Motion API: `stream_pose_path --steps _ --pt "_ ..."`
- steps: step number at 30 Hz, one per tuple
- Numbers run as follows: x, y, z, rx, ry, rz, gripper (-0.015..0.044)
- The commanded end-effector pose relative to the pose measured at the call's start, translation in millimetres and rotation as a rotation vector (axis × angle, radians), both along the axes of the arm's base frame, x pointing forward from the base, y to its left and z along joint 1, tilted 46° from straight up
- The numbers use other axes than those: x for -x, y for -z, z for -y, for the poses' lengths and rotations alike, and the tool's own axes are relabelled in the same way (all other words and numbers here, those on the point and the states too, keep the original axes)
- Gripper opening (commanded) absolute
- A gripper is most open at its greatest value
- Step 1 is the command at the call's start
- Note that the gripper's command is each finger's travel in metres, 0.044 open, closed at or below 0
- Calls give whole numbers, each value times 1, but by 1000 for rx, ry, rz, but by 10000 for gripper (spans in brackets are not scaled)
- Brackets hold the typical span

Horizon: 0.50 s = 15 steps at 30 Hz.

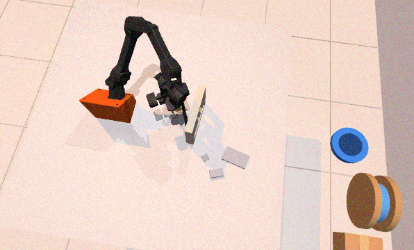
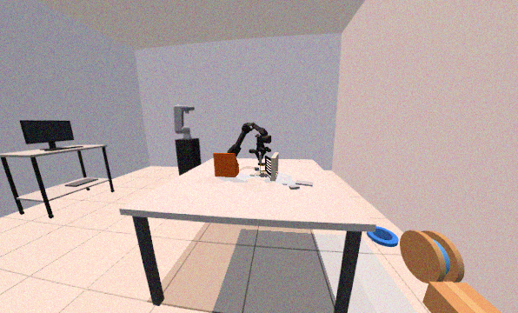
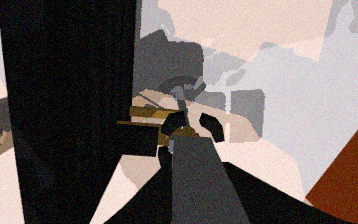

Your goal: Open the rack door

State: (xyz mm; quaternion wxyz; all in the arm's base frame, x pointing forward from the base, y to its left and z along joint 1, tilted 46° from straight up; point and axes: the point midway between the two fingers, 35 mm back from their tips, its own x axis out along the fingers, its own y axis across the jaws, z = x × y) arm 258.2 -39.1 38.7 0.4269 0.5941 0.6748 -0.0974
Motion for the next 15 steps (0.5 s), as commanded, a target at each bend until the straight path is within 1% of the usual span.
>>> stream_pose_path --steps 1,15 --pt "6 4 4 10 -51 60 15" --pt "27 21 18 25 -188 201 15"
